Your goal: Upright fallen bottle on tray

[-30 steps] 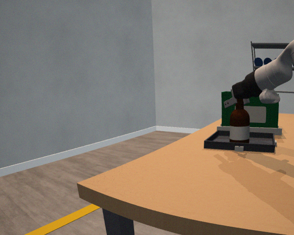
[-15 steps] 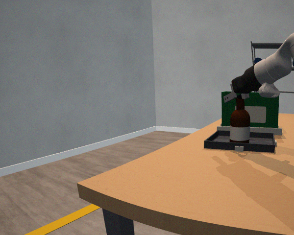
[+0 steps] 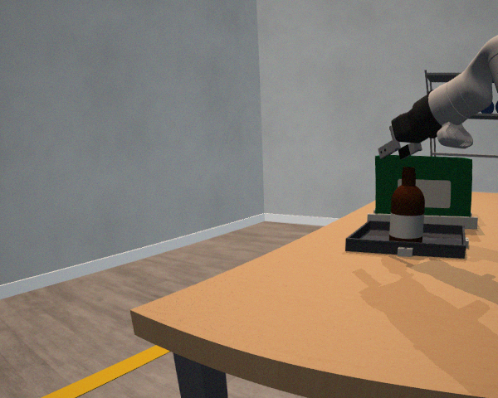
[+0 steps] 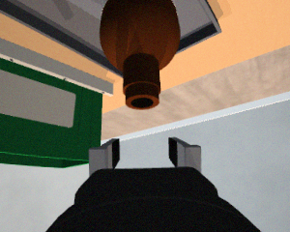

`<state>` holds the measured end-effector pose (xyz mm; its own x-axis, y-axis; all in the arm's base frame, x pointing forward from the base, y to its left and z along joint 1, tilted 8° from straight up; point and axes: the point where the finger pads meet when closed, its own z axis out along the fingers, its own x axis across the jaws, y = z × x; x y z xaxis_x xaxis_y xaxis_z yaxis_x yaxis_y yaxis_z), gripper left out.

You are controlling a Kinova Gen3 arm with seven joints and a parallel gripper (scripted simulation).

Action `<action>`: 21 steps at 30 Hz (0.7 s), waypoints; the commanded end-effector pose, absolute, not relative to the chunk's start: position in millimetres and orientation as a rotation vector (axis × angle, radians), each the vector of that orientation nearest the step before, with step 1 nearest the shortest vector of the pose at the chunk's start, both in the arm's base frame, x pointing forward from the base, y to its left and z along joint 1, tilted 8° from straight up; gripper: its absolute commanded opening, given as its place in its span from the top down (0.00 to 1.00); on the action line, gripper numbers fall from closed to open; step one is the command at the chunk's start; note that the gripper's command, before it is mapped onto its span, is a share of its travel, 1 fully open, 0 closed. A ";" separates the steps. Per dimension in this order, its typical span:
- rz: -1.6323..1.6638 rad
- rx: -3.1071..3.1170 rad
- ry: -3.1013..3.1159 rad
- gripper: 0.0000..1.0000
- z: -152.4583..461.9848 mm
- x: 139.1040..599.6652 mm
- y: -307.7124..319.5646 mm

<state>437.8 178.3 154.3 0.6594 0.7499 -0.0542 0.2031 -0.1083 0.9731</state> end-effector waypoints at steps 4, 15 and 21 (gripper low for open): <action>0.549 1.650 0.801 0.00 167.5 435.8 181.5; 0.551 1.650 0.802 0.00 190.3 435.3 185.6; 0.550 1.650 0.801 0.00 196.1 434.9 185.8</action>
